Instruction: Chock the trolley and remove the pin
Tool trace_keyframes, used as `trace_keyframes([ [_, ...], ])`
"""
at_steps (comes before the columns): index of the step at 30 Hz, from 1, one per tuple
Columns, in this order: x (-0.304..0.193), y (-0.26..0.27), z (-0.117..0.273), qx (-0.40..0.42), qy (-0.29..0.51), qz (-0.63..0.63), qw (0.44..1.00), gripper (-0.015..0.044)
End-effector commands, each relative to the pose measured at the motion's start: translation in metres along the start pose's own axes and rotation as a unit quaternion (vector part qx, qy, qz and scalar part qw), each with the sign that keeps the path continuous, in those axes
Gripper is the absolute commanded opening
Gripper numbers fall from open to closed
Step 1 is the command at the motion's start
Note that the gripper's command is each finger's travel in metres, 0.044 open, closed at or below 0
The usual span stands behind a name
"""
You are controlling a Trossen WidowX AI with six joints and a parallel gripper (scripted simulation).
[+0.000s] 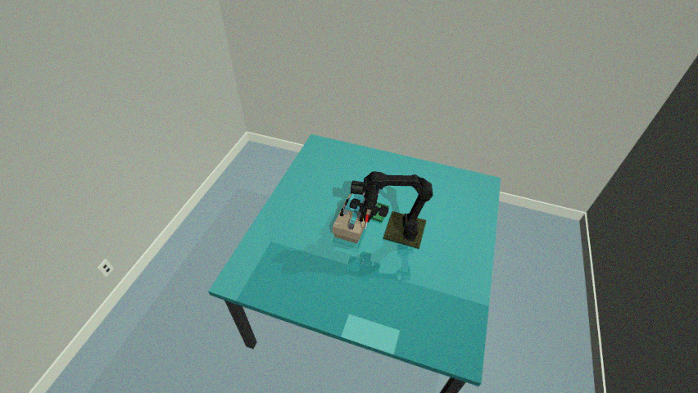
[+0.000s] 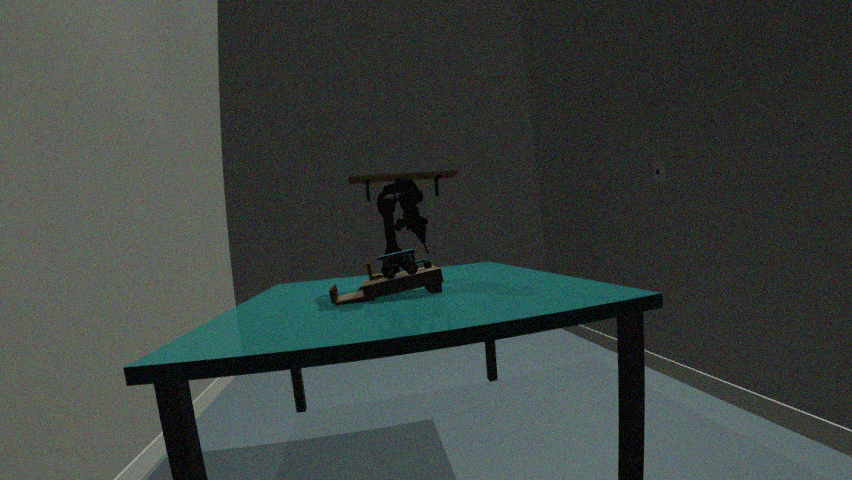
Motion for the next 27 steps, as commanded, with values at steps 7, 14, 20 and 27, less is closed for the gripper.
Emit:
trace_keyframes([
  [7, 0.034, 0.000, 0.005, -0.004, -0.003, -0.002, 1.000, 0.0000],
  [14, 0.058, 0.001, 0.009, -0.004, -0.005, -0.002, 1.000, 0.0000],
  [20, 0.079, 0.001, 0.013, -0.004, -0.006, -0.002, 1.000, 0.0000],
  [27, 0.104, 0.001, 0.016, -0.004, -0.007, -0.002, 1.000, 0.0000],
])
Point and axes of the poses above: the point midway between the two fingers, 35 mm back from their tips, its own z axis back along the fingers, its own y axis across the jaws, x = y × z, the point moved 7 cm from there along z, back along the fingers, and after that the axes turned 2 degrees about z, right-handed, at the moved point
